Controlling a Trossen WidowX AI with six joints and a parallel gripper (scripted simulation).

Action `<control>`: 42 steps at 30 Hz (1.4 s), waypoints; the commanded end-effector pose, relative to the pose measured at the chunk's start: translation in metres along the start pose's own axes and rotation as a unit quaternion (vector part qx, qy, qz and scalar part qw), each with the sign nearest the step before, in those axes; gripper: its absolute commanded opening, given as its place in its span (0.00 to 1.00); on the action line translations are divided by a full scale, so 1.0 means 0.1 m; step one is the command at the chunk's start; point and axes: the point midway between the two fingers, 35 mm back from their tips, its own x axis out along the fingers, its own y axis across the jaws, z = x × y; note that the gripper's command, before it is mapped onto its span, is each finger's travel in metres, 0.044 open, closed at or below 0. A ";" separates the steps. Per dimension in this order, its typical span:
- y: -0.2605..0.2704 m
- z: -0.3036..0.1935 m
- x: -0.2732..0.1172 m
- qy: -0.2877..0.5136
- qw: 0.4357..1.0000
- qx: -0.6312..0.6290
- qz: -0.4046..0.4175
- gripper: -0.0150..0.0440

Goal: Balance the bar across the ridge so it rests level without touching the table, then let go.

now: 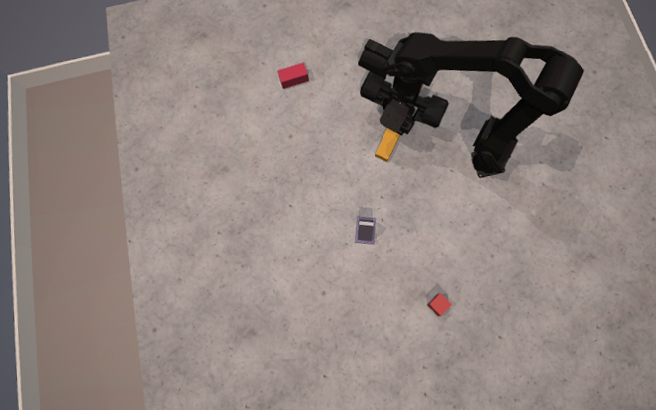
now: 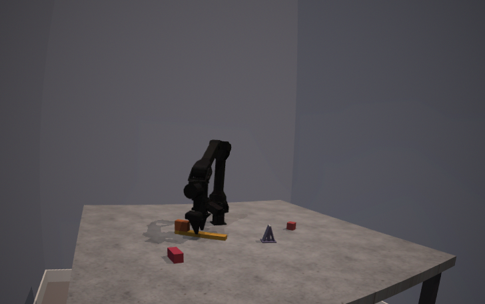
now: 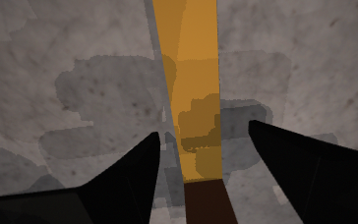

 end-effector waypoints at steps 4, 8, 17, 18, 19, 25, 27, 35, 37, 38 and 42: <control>0.03 0.01 0.13 -0.003 1.000 -0.003 0.007 0.79; 0.03 0.01 0.13 -0.003 1.000 -0.003 0.007 0.79; 0.03 0.01 0.13 -0.003 1.000 -0.003 0.007 0.79; 0.03 0.01 0.13 -0.003 1.000 -0.003 0.007 0.79; 0.03 0.01 0.13 -0.003 1.000 -0.003 0.007 0.79; 0.03 0.00 0.12 0.000 1.000 0.000 0.006 0.61; 0.03 0.00 0.12 0.000 1.000 0.000 0.006 0.52; 0.03 0.00 0.12 0.000 1.000 0.000 0.006 0.43; 0.03 0.00 0.11 0.000 1.000 0.000 0.006 0.37; 0.02 0.00 0.10 0.000 1.000 0.000 0.006 0.33; 0.00 0.00 0.01 -0.001 1.000 0.000 0.006 0.25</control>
